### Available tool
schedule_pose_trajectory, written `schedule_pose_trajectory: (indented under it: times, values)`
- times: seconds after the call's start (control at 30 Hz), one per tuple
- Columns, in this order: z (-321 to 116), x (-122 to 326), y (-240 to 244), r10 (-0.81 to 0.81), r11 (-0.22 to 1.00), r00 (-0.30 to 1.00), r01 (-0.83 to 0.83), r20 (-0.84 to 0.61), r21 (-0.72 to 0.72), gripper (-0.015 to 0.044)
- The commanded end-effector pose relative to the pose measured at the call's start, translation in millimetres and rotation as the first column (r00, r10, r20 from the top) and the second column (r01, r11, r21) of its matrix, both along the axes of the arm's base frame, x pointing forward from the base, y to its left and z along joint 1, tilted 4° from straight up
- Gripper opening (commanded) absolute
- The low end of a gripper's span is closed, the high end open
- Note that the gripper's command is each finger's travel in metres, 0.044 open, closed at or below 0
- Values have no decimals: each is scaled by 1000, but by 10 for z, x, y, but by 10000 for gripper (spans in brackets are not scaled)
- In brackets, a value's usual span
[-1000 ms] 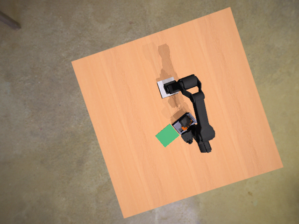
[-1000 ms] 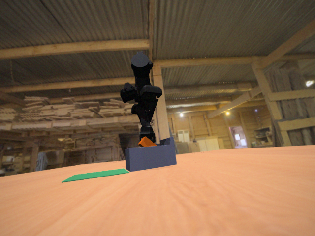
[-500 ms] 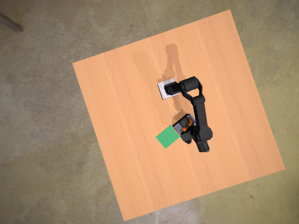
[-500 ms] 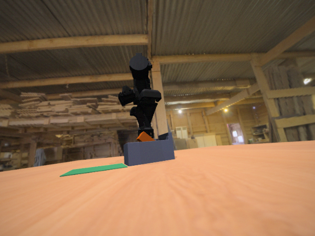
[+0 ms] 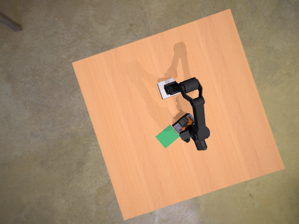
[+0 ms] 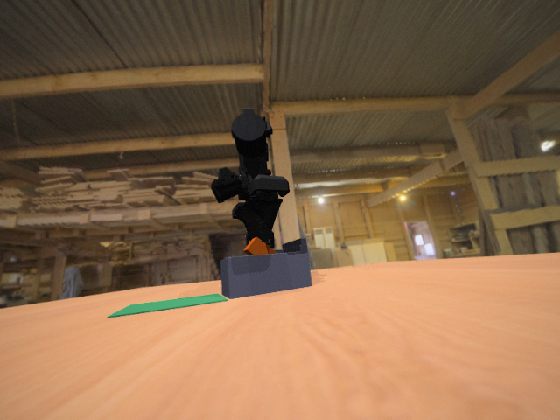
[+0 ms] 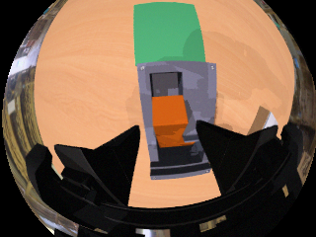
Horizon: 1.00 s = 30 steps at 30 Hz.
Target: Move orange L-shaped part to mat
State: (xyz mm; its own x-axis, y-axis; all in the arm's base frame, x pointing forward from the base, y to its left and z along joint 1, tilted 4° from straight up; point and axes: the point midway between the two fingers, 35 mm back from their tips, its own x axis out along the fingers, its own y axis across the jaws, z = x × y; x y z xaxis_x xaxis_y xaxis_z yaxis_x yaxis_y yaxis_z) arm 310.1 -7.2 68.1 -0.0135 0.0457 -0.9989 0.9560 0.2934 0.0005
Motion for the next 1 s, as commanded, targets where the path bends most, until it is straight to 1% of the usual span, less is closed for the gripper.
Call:
schedule_pose_trajectory:
  times: [0.0,0.33,0.53,0.83,0.9,0.97]
  values:
    - [-95,-13,-1,-4,1000,1000,4,-8,-3,280]
    - [-198,-23,4,-4,1000,1000,4,-8,-3,280]
    - [-160,-17,7,0,1000,1000,0,-4,0,122]
    - [-160,-17,7,0,1000,1000,0,-4,0,62]
    - [-160,-17,7,0,1000,1000,0,-4,0,10]
    - [-160,-17,7,0,1000,1000,0,-4,0,0]
